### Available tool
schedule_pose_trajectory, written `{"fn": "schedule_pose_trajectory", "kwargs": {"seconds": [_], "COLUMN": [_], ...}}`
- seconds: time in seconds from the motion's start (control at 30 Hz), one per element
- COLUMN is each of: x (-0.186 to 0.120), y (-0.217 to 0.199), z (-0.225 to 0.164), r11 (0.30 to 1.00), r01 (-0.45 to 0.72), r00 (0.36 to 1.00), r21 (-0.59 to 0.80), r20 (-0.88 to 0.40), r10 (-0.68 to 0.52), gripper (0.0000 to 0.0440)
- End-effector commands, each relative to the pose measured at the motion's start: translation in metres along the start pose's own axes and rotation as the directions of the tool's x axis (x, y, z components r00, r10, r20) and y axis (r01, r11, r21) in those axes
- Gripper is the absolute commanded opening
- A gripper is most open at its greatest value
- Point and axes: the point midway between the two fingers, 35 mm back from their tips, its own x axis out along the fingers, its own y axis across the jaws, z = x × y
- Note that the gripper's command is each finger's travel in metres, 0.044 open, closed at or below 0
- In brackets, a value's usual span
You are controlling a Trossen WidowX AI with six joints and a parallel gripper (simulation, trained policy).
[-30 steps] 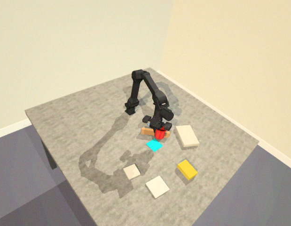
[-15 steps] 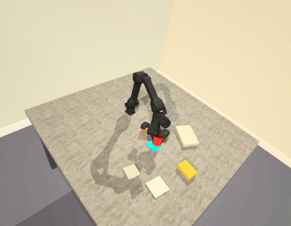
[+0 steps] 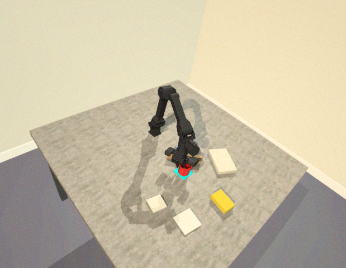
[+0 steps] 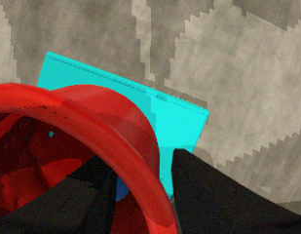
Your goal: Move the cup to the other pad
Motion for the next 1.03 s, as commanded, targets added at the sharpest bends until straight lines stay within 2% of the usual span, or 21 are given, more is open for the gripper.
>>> {"fn": "schedule_pose_trajectory", "kwargs": {"seconds": [0.0,0.77,0.9,1.0], "x": [-0.003,-0.062,-0.078,-0.088], "y": [0.002,-0.003,-0.002,-0.001], "z": [0.005,0.013,0.02,0.025], "r11": [0.999,0.985,0.978,0.975], "r01": [-0.036,-0.173,-0.206,-0.222], "r00": [0.999,0.985,0.977,0.973], "r21": [0.014,0.023,0.019,0.02], "r20": [0.006,0.029,0.052,0.066], "r10": [0.036,0.173,0.204,0.22], "gripper": [0.0148,0.025,0.0292,0.035]}}
